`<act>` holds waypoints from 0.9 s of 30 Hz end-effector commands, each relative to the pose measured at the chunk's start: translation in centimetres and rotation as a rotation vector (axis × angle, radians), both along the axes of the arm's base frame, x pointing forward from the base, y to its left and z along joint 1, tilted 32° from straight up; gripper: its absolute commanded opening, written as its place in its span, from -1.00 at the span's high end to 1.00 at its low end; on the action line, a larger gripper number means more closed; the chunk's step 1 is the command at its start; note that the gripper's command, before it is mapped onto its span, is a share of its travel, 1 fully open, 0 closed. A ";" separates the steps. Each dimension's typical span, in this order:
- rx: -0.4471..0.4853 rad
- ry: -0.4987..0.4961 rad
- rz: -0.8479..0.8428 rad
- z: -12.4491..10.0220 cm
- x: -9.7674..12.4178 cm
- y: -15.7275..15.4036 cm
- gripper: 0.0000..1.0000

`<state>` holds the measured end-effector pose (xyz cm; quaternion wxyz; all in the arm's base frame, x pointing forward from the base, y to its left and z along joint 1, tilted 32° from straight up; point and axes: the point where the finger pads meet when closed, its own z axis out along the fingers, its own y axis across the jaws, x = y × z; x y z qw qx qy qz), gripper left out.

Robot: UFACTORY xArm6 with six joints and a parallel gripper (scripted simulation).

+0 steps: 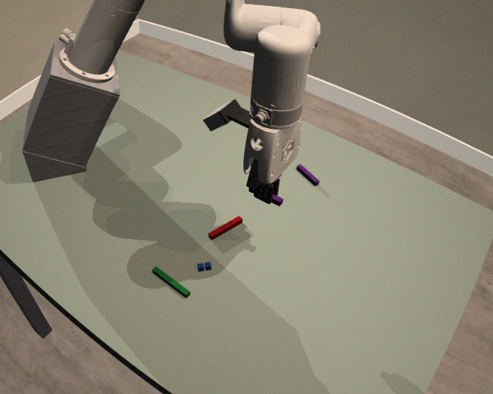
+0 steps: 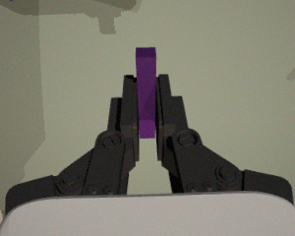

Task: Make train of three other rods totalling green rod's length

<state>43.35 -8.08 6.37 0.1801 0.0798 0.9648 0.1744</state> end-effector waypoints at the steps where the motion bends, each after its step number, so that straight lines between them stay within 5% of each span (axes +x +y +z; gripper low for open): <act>1: -0.029 -0.065 0.103 -0.4 -0.1 -1.2 0.92; 27: -0.258 -0.260 0.618 -3.2 -1.8 -6.9 0.92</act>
